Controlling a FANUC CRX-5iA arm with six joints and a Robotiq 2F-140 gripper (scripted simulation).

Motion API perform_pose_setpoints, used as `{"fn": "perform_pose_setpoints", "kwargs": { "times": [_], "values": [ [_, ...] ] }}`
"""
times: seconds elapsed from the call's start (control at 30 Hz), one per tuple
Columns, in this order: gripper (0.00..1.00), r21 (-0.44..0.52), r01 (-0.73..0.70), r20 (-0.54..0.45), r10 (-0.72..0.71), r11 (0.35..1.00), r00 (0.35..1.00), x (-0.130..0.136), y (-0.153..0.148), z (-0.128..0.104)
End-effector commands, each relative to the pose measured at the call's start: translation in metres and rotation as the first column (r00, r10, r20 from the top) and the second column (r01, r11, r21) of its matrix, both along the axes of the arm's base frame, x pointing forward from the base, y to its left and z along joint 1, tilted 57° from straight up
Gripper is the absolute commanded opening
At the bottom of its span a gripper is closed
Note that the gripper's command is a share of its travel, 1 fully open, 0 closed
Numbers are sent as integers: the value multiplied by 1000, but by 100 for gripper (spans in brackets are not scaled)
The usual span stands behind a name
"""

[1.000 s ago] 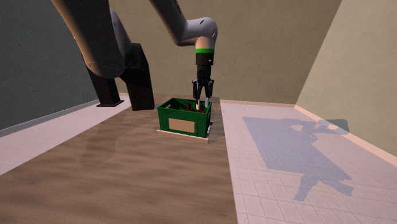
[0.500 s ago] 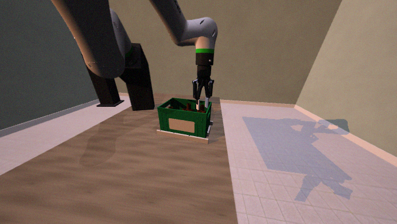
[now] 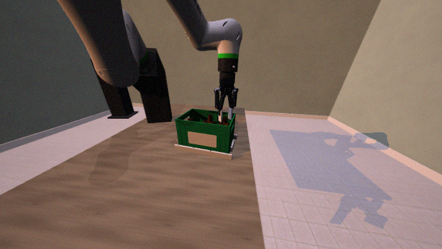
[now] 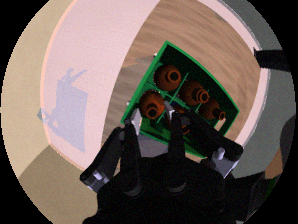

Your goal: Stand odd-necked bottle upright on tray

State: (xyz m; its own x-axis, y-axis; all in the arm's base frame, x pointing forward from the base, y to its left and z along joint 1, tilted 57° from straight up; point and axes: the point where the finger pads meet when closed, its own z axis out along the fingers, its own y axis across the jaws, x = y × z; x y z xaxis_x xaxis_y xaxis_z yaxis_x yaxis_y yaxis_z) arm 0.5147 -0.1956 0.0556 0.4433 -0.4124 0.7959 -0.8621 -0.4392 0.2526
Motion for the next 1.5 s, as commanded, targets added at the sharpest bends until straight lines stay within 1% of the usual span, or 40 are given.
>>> {"fn": "perform_pose_setpoints", "kwargs": {
  "times": [0.0,0.2,0.63,0.7,0.93,1.37,1.4,1.47],
  "values": [
    [44,0,-1,1,1,1000,1000,-1,4,3],
    [44,0,-1,1,1,1000,1000,-3,11,7],
    [44,0,-1,1,1,1000,1000,-13,45,31],
    [44,0,-1,1,1,1000,1000,-13,45,31],
    [44,0,-1,1,1,1000,1000,-18,60,41],
    [44,0,-1,1,1,1000,1000,-20,67,46],
    [10,0,-1,1,1,1000,1000,-20,67,46],
    [10,0,-1,1,1,1000,1000,-20,67,46]
  ]
}}
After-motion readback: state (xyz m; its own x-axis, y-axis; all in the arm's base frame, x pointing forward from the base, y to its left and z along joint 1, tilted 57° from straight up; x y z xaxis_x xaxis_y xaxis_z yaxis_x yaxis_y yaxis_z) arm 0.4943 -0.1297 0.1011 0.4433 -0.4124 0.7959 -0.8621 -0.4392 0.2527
